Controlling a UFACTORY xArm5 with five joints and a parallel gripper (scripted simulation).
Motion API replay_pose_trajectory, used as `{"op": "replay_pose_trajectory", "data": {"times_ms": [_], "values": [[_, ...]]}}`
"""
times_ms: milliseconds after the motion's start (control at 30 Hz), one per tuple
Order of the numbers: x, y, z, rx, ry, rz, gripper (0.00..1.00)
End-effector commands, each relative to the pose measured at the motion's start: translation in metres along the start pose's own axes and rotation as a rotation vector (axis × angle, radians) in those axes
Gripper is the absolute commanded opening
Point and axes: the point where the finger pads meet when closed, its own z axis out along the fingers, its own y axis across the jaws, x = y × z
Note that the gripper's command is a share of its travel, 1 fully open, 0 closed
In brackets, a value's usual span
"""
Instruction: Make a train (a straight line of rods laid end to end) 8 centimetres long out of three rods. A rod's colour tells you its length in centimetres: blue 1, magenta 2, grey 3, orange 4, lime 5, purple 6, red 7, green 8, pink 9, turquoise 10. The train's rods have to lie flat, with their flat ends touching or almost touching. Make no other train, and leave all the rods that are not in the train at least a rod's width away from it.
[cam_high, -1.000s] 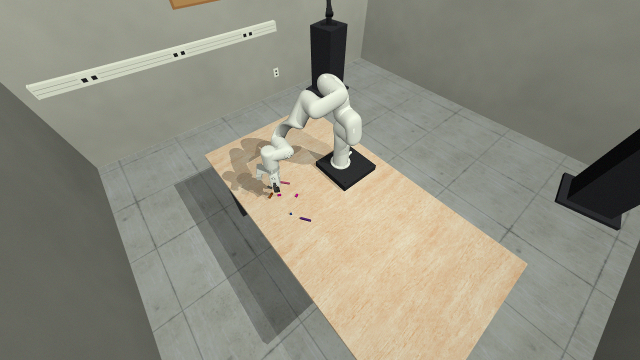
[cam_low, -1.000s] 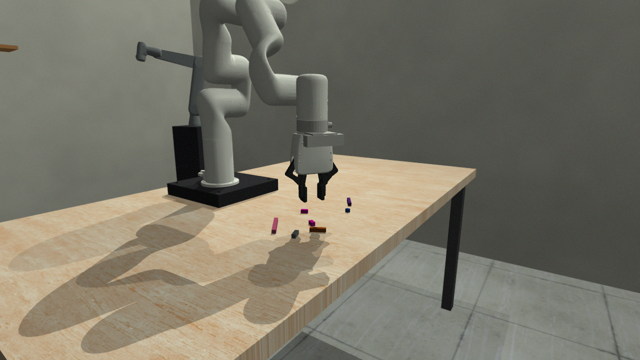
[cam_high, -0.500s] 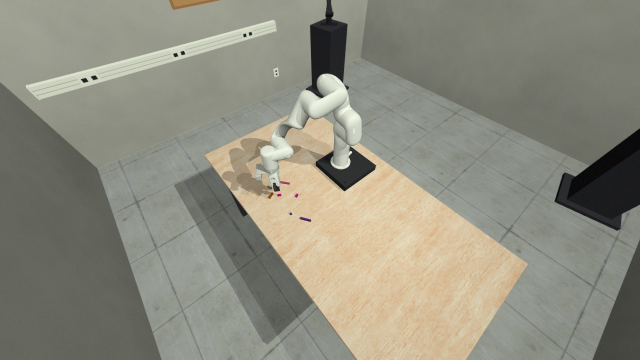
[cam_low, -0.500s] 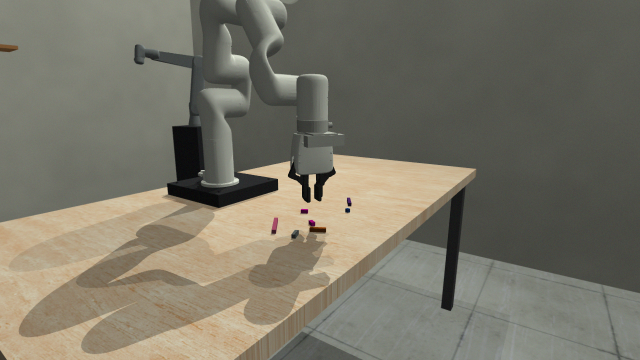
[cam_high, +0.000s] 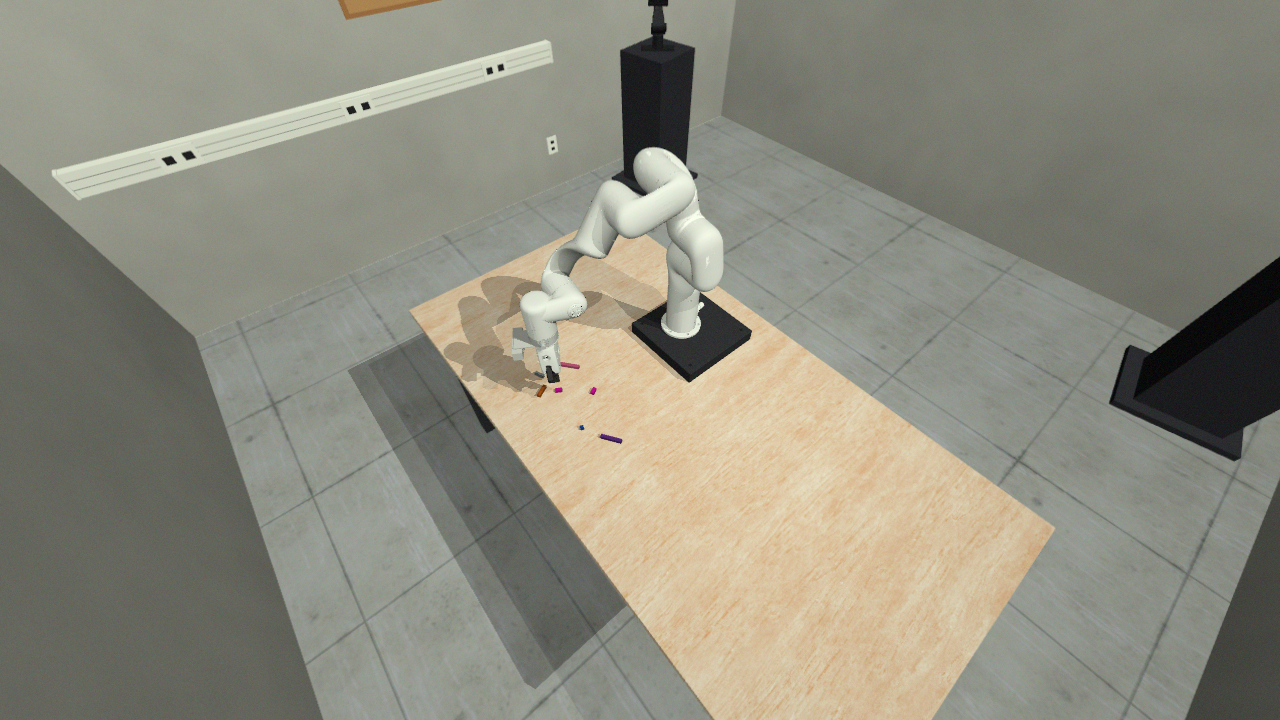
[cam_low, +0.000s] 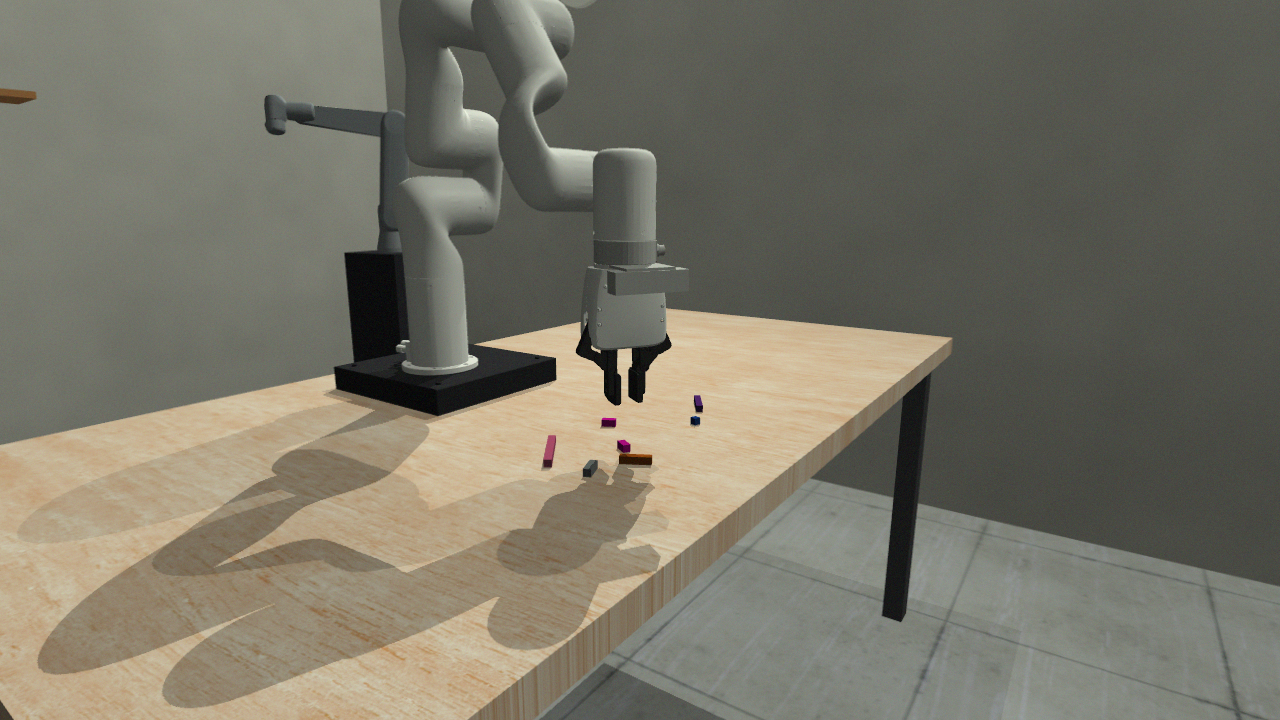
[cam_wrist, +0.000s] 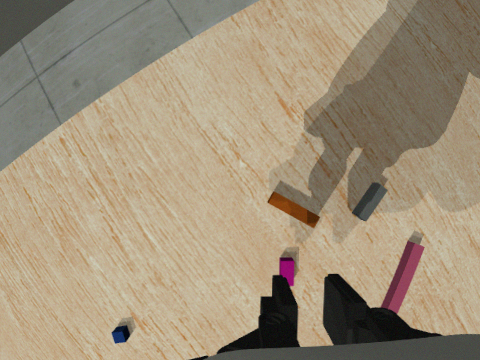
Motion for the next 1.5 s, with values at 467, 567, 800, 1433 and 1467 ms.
{"op": "replay_pose_trajectory", "data": {"times_ms": [467,567,800,1433,1467], "values": [[0.001,-0.001,0.005,0.001,0.003,0.0,0.24],[0.001,-0.001,0.008,0.001,0.003,0.0,0.24],[0.002,0.0,0.018,0.001,0.003,0.0,0.24],[0.002,0.0,0.042,0.001,0.003,0.0,0.24],[0.002,0.0,0.042,0.001,0.003,0.0,0.24]]}}
